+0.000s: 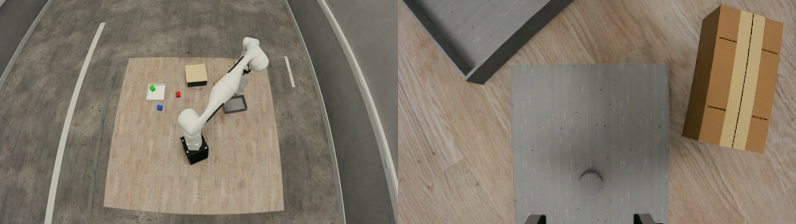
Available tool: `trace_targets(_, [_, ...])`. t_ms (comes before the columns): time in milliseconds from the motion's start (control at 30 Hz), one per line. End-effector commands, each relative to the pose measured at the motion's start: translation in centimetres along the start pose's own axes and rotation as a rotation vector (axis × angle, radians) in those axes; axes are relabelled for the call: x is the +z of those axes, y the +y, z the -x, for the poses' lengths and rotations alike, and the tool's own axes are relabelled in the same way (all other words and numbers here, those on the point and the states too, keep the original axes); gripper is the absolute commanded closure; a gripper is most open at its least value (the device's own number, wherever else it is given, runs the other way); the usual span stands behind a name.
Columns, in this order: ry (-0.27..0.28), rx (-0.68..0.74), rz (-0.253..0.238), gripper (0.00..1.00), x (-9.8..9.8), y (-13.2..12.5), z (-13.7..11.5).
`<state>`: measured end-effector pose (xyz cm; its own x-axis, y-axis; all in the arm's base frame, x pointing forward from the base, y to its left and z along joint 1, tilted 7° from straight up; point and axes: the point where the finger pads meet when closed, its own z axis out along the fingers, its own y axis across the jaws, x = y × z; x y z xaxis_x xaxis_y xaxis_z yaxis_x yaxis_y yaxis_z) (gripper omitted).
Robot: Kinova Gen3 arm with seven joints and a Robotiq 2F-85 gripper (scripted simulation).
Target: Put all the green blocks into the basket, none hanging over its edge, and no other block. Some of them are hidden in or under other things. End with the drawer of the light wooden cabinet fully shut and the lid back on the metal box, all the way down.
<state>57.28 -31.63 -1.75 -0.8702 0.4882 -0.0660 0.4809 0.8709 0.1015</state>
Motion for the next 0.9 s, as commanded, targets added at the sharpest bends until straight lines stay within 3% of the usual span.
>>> trace_targets(0, [-0.003,0.000,0.000,0.52,-0.1,0.0,0.1])
trace_targets(400, [-0.002,0.000,0.000,0.52,1.2,0.0,0.1])
trace_targets(867, [-0.002,0.000,0.000,0.52,5.8,0.0,0.2])
